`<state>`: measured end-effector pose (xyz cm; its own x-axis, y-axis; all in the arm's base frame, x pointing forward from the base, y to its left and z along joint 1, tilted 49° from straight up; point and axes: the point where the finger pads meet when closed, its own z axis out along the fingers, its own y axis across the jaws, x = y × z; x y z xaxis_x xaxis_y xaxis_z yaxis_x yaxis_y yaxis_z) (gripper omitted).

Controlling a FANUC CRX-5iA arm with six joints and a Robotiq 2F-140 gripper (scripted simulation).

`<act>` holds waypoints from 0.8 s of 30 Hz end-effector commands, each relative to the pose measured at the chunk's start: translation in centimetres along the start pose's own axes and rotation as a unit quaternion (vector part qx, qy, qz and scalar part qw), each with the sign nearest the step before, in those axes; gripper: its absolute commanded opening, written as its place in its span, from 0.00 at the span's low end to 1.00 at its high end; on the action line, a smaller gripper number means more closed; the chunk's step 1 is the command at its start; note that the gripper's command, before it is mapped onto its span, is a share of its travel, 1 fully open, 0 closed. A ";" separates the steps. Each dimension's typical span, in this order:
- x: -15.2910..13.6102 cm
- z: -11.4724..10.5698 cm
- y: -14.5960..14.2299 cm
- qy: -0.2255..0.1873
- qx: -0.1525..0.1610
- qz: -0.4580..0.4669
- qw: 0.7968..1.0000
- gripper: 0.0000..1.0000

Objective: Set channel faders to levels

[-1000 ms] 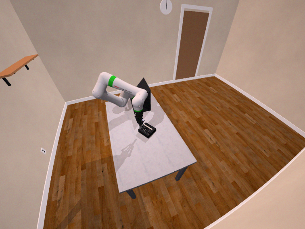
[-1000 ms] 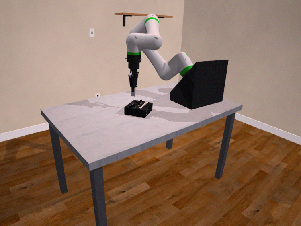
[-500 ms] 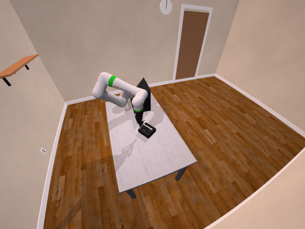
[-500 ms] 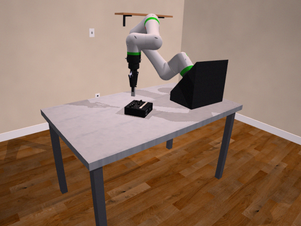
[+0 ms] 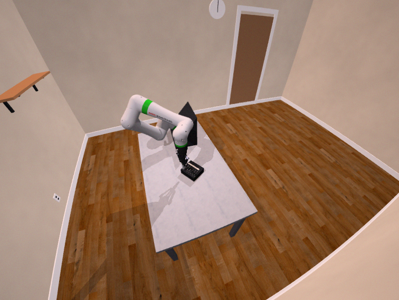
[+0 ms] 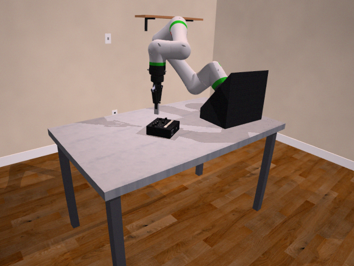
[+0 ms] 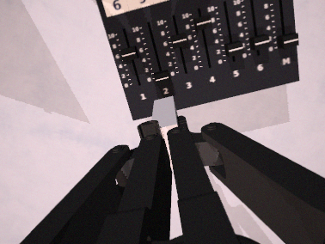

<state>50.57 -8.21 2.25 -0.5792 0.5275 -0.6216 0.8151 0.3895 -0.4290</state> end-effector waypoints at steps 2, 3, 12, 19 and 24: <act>0.0 0.2 0.0 0.000 0.000 0.000 1.000 0.00; 0.0 0.2 0.0 0.000 0.000 0.000 1.000 0.00; 0.0 0.9 0.1 0.000 0.000 0.000 1.000 0.00; 0.0 1.2 0.1 0.000 0.000 0.000 1.000 0.00; 0.0 1.4 0.1 0.000 0.000 0.000 1.000 0.00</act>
